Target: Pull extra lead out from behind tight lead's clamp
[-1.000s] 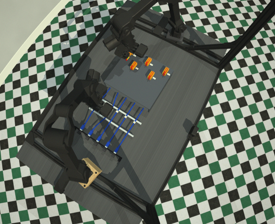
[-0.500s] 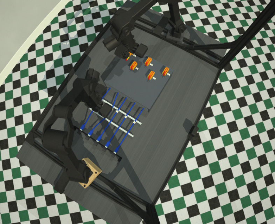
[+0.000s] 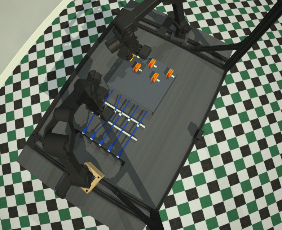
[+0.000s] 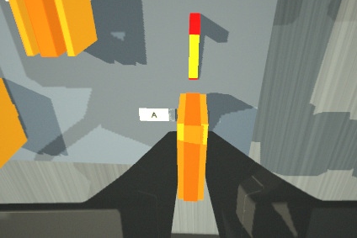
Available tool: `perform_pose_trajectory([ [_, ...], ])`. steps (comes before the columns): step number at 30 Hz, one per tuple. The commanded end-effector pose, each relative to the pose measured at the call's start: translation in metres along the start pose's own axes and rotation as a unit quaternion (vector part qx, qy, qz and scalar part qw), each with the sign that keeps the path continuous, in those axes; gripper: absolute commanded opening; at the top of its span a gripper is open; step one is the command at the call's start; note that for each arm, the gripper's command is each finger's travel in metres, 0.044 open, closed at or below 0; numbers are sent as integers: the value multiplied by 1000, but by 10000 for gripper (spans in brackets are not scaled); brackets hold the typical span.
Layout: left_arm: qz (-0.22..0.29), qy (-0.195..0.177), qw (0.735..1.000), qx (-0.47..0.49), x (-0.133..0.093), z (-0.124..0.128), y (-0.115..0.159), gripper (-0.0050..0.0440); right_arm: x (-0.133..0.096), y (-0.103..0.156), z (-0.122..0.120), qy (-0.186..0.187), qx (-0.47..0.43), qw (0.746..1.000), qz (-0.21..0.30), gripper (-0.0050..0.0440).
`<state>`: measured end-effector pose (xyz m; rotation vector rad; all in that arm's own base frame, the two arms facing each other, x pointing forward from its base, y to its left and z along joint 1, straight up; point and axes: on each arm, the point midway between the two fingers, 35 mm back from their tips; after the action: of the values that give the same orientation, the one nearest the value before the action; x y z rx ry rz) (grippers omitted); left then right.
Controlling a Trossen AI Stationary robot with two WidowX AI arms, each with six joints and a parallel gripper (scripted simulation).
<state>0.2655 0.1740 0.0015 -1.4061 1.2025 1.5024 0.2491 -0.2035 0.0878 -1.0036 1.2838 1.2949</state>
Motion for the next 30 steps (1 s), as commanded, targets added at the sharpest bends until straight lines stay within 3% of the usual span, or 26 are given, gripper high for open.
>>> perform_pose_trajectory([
  [1,-36,-10,999,2,-26,1,-9,-50,-19,1,0,10,1,1000,-16,-50],
  [4,-15,-5,1000,0,-33,0,-1,-50,-19,1,0,9,0,1000,-13,-50],
  [30,3,0,1000,-2,-40,0,6,-50,-19,0,0,7,0,1000,-9,-50],
])
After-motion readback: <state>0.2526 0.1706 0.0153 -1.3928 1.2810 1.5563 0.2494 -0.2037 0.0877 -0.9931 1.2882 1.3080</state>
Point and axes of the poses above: on each arm, the point midway between the two fingers, 35 mm back from their tips, its own x axis out along the fingers, its own z axis across the jaws, y = z × x, and after that the axes turned 9 degrees about -x, right-handed
